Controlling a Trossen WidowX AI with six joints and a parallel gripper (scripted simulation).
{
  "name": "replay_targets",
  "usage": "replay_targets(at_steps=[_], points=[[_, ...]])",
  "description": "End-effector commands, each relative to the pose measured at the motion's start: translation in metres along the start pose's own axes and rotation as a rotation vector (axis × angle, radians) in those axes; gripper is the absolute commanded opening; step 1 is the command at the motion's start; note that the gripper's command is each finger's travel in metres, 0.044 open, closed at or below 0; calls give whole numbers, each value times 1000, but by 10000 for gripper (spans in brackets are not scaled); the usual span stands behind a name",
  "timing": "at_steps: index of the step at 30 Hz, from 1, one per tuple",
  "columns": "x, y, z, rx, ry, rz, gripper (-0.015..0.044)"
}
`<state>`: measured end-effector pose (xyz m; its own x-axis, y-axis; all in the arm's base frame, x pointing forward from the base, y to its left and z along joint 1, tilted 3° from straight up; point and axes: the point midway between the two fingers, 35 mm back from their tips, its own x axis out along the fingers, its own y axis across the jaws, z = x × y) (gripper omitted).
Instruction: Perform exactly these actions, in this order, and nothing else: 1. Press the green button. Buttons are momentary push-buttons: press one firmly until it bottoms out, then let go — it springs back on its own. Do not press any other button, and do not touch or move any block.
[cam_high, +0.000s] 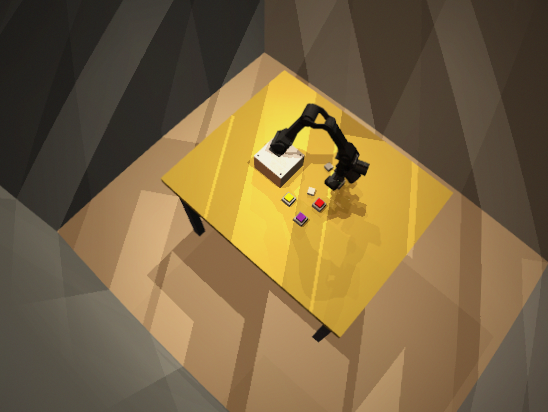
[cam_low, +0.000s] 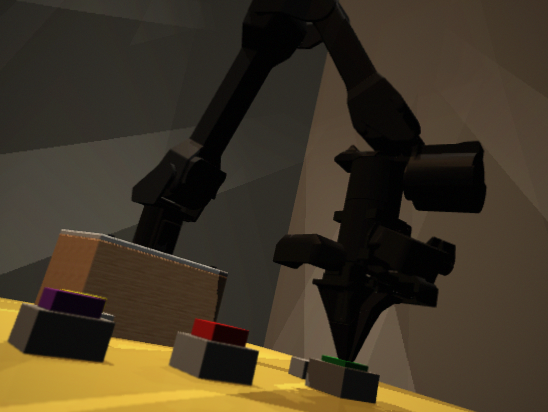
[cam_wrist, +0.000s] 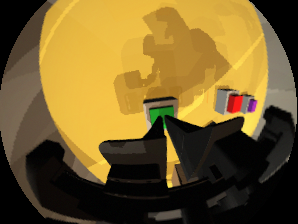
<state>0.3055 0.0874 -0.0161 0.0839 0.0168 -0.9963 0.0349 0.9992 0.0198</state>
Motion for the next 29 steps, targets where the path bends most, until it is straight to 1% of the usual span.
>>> replay_targets(at_steps=[1, 5, 8, 12, 14, 21, 26, 27, 29], points=[[1, 0, 0, 7, 2, 2, 20], [-3, 0, 0, 1, 0, 0, 20], [-31, 0, 0, 6, 1, 2, 20], [-34, 0, 0, 7, 2, 2, 20], [-39, 10, -3, 7, 2, 3, 72], [-91, 96, -48, 7, 6, 10, 256], [-97, 103, -55, 7, 6, 10, 387], [-97, 103, -55, 7, 6, 10, 400], [-97, 103, -55, 7, 6, 10, 400]])
